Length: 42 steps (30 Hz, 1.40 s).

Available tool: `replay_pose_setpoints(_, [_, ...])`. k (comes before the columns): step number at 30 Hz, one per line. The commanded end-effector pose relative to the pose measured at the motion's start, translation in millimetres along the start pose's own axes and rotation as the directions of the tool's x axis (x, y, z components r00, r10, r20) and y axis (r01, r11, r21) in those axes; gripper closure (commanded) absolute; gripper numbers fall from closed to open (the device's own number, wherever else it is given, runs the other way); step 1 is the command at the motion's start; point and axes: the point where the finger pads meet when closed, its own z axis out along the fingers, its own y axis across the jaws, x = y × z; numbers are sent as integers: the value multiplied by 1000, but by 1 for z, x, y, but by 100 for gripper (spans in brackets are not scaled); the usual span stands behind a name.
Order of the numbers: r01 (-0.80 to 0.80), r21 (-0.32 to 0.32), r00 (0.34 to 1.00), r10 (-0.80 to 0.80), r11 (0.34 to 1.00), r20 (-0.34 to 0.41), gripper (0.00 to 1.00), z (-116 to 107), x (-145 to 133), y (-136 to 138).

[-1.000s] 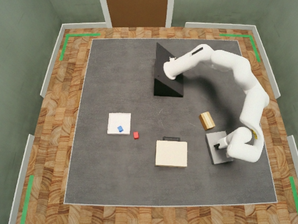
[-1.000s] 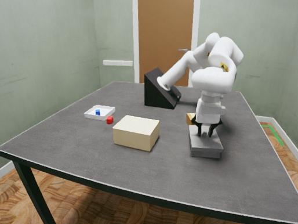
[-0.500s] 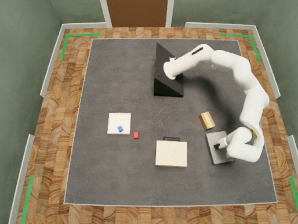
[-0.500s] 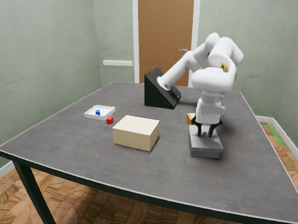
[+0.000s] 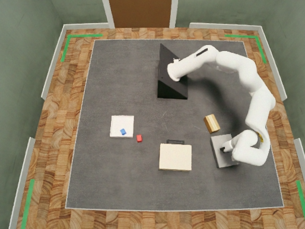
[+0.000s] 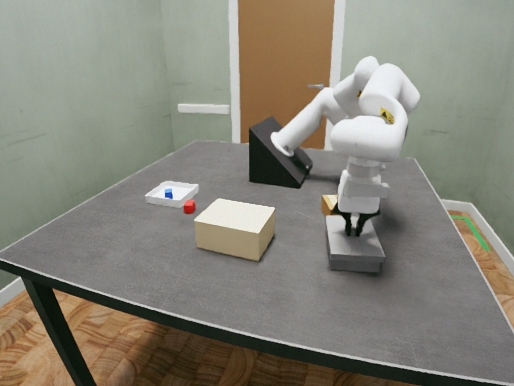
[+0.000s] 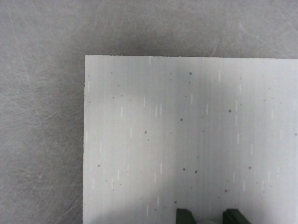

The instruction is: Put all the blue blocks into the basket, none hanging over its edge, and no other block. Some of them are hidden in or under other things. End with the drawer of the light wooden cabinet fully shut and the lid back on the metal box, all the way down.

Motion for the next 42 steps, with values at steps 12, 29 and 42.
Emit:
replay_pose_setpoints(12, [1, 0, 1000, -1, 1000, -3, 100, -1, 1, 0])
replay_pose_setpoints(29, [1, 0, 1000, -1, 1000, -3, 100, -3, 1, 0])
replay_pose_setpoints(42, [1, 0, 1000, -1, 1000, -3, 100, -22, 1, 0])
